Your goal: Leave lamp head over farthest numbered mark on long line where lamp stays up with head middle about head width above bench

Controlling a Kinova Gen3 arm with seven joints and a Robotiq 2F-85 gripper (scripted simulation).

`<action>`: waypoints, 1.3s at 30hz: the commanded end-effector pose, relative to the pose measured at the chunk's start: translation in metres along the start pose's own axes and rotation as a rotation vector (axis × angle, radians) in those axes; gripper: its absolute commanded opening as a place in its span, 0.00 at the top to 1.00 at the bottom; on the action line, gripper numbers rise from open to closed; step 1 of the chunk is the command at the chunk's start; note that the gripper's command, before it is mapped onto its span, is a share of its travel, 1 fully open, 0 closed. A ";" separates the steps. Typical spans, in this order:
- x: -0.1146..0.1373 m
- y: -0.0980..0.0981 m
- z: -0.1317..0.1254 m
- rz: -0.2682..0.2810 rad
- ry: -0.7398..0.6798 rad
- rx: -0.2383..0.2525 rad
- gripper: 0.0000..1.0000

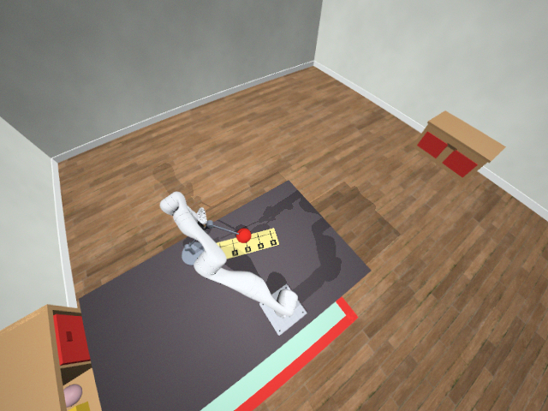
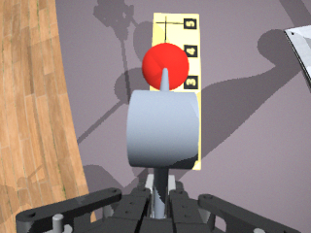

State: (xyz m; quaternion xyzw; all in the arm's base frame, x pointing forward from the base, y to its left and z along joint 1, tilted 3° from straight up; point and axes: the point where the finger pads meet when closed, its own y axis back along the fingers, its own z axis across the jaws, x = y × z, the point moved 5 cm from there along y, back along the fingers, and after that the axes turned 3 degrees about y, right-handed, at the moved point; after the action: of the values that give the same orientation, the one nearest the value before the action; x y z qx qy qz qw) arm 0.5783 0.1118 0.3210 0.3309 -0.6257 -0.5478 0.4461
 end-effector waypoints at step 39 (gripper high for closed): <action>-0.038 0.037 -0.001 -0.008 0.004 0.009 0.00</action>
State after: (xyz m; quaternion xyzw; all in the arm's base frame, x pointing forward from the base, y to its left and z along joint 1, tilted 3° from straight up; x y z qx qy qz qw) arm 0.5968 0.1527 0.3488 0.3367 -0.6254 -0.5460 0.4443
